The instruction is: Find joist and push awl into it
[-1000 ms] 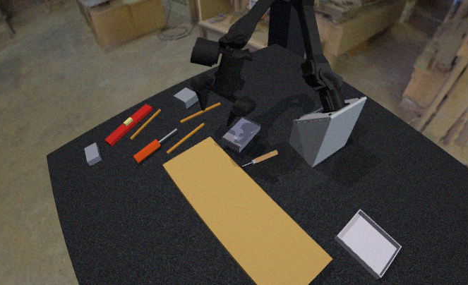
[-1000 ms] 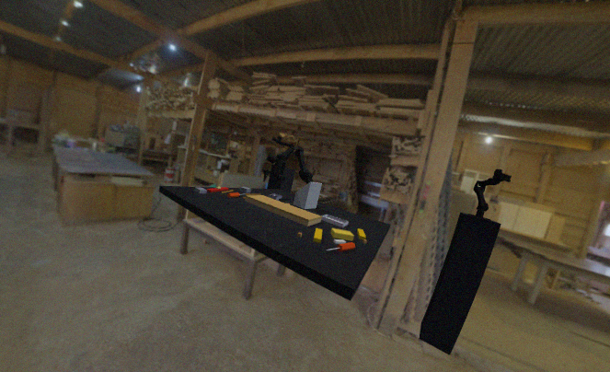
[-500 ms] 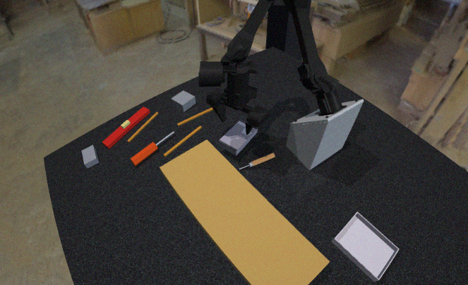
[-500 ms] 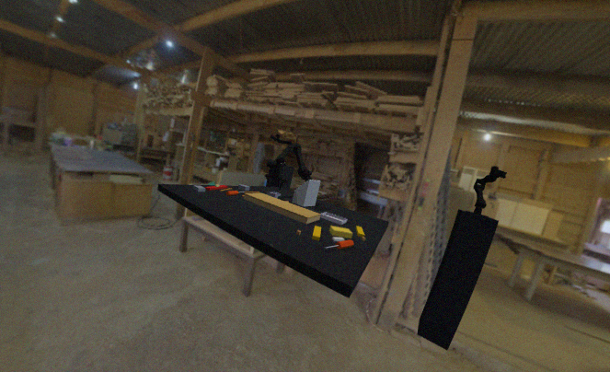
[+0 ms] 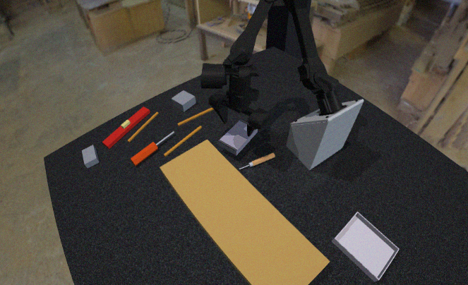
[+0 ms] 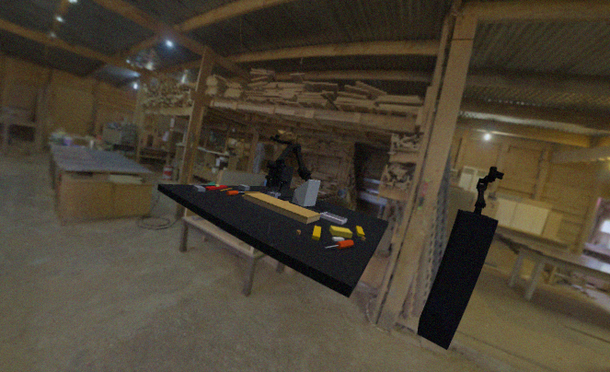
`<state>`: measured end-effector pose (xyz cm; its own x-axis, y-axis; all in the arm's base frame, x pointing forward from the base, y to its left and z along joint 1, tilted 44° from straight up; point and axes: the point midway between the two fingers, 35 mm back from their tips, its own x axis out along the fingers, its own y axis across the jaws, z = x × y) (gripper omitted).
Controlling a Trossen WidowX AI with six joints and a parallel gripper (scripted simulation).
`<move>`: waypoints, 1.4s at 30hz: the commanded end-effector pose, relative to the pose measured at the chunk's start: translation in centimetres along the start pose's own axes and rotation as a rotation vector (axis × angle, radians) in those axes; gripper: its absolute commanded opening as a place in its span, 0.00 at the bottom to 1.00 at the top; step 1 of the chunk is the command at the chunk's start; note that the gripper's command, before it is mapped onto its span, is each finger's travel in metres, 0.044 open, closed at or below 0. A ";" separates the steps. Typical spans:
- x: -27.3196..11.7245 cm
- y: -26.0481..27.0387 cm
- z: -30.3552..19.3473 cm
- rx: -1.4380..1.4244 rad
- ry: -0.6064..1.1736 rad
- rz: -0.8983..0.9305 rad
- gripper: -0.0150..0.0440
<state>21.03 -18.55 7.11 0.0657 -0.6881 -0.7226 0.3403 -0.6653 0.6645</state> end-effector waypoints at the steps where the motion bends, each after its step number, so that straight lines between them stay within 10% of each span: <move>1: 0.8 -0.3 0.0 -0.010 -0.002 -0.009 1.00; 23: 4.1 -0.3 0.5 -0.012 -0.003 -0.006 1.00; 42: 3.8 -0.3 0.4 -0.012 -0.003 -0.006 0.59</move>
<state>20.75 -21.26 4.05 0.0595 -0.6858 -0.7254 0.3483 -0.6667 0.6589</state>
